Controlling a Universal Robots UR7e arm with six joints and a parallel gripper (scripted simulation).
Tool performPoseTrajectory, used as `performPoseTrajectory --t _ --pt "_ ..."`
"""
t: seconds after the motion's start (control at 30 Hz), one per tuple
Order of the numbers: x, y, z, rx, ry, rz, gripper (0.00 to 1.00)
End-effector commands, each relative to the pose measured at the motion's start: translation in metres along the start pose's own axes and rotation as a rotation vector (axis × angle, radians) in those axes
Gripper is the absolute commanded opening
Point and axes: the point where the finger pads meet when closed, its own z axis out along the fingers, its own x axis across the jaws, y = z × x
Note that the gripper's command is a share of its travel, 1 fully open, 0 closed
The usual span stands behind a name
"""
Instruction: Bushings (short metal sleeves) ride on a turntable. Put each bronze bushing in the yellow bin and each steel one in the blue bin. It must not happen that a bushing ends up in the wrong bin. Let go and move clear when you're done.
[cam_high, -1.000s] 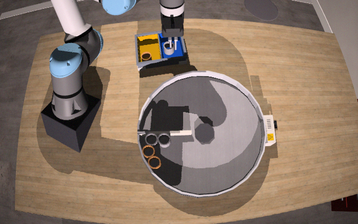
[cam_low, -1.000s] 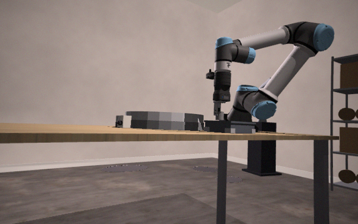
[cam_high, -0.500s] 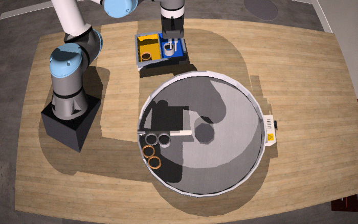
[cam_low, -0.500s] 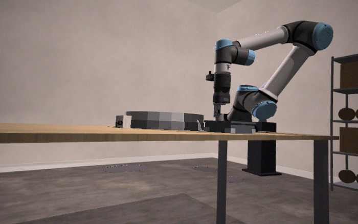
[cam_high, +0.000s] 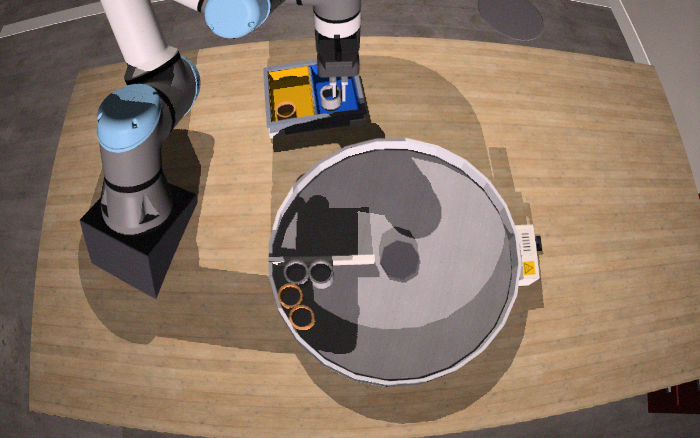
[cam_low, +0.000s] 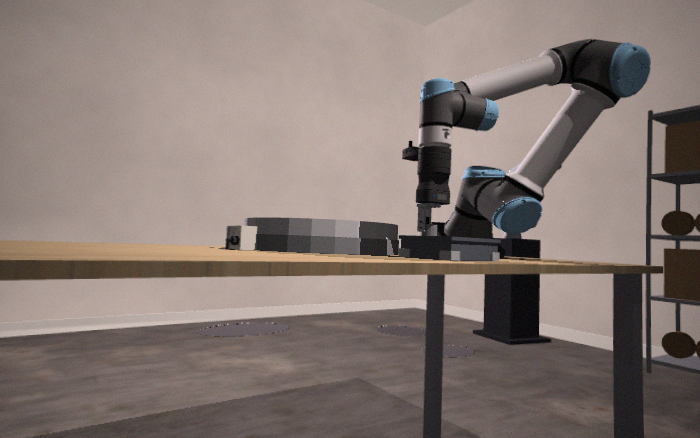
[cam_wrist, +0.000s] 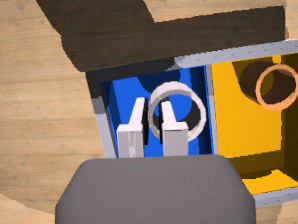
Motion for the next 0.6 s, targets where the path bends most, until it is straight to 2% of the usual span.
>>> performPoseTrajectory --t 0.0,0.4,0.57 --pt "0.0018 -0.0008 0.009 0.0 0.005 0.002 0.0" --pt "0.0004 -0.0003 0.0079 0.0 0.002 0.001 0.0" --pt "0.001 -0.0005 0.0137 0.0 0.003 0.002 0.0"
